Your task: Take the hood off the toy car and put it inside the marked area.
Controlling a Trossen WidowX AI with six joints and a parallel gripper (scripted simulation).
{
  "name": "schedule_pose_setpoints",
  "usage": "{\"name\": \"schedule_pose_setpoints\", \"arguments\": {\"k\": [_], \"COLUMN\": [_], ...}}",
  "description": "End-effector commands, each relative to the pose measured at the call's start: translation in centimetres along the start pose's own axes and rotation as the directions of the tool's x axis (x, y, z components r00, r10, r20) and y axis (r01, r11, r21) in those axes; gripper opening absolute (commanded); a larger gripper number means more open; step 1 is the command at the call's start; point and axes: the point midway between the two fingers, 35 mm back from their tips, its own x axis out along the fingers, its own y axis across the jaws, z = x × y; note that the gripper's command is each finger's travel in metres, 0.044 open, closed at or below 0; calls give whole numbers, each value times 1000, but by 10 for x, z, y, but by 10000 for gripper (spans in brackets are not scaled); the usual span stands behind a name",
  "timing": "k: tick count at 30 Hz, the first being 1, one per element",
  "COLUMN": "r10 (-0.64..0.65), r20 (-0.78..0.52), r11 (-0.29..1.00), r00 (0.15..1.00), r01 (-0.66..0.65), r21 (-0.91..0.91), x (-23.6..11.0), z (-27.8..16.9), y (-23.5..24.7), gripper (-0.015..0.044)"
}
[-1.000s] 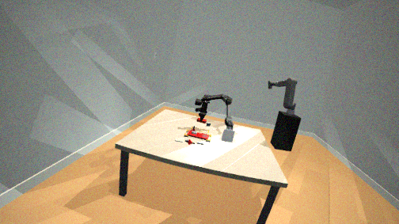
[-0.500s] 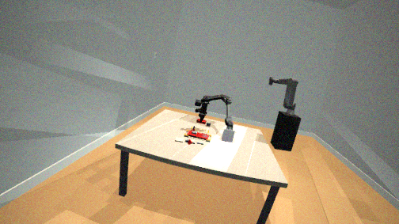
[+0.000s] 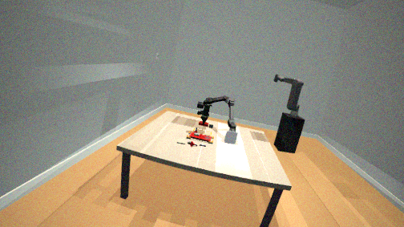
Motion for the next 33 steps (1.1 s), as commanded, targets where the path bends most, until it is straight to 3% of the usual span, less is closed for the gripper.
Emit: {"name": "schedule_pose_setpoints", "arguments": {"k": [1,33], "r10": [-4,-5], "r20": [-4,-3], "r11": [1000,1000], "r00": [1000,1000], "r01": [4,5], "r21": [-7,-6], "x": [4,22], "z": [-1,-1], "y": [0,0], "gripper": [0,0]}}
